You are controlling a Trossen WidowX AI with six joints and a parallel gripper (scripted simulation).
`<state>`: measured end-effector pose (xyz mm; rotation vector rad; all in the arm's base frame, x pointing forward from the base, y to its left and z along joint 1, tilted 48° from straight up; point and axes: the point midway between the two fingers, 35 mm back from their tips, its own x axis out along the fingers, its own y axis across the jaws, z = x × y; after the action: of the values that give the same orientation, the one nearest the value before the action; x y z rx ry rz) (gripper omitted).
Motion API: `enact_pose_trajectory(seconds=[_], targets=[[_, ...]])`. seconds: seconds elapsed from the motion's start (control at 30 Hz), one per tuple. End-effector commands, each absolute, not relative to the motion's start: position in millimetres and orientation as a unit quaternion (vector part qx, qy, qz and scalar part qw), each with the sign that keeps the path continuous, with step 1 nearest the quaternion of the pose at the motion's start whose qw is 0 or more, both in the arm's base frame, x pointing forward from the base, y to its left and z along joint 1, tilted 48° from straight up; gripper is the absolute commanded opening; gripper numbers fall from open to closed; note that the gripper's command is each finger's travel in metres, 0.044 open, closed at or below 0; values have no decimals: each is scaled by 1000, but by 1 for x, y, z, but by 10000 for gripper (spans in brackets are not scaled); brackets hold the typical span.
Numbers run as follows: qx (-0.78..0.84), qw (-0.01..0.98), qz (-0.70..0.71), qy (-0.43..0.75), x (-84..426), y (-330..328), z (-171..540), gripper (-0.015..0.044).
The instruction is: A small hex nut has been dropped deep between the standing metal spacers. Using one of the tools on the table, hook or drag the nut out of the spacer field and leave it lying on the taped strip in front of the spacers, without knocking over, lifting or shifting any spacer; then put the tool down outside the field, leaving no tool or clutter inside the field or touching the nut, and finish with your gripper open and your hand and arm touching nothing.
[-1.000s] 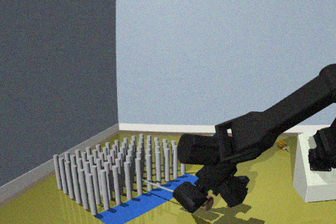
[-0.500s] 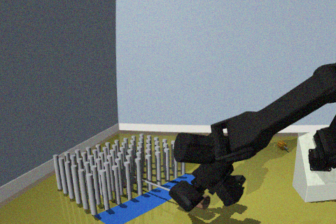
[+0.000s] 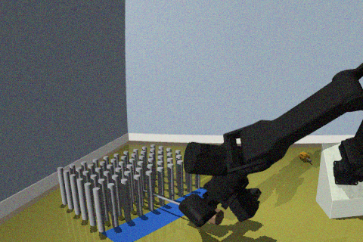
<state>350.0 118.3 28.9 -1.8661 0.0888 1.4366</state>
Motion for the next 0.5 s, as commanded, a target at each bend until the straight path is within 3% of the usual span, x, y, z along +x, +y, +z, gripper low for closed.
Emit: enact_pose_trajectory(seconds=[0.0, 0.47], targets=[[-734, 384, 559, 34, 355, 116, 30, 0], [-735, 384, 558, 34, 363, 113, 27, 0]])
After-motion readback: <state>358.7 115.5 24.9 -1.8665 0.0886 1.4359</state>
